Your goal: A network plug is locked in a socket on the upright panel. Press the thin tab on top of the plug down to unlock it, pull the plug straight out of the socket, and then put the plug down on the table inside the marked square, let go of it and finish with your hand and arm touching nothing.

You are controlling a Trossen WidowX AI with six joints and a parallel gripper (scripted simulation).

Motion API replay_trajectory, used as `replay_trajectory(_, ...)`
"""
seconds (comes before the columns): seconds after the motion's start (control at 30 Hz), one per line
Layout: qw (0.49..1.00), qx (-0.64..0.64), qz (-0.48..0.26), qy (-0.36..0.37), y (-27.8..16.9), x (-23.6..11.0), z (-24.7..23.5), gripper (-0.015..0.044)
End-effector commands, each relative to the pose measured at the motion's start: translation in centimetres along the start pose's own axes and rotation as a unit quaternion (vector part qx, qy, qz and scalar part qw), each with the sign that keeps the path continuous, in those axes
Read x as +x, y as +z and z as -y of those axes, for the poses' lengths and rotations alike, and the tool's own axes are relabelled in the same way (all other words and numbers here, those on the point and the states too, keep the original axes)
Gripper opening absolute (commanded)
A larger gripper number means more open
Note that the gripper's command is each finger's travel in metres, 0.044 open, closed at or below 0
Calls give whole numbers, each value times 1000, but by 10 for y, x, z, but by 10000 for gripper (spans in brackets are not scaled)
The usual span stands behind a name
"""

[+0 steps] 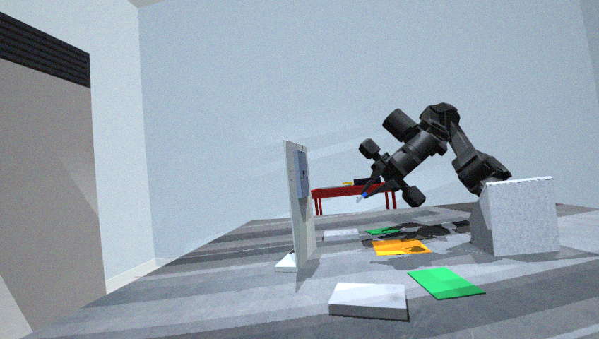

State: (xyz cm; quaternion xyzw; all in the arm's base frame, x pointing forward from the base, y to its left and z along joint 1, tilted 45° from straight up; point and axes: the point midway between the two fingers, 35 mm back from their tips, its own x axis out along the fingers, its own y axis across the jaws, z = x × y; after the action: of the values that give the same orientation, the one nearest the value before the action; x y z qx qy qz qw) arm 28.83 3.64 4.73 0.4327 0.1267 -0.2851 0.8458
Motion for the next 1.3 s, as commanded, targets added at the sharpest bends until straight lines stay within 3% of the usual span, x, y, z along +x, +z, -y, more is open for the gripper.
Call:
replay_trajectory(0.0,1000,10,13,-24,6,-1,9,0)
replay_trajectory(0.83,979,35,126,-160,55,-28,70,0)
replay_trajectory(1.27,975,36,137,-171,60,-28,80,0)
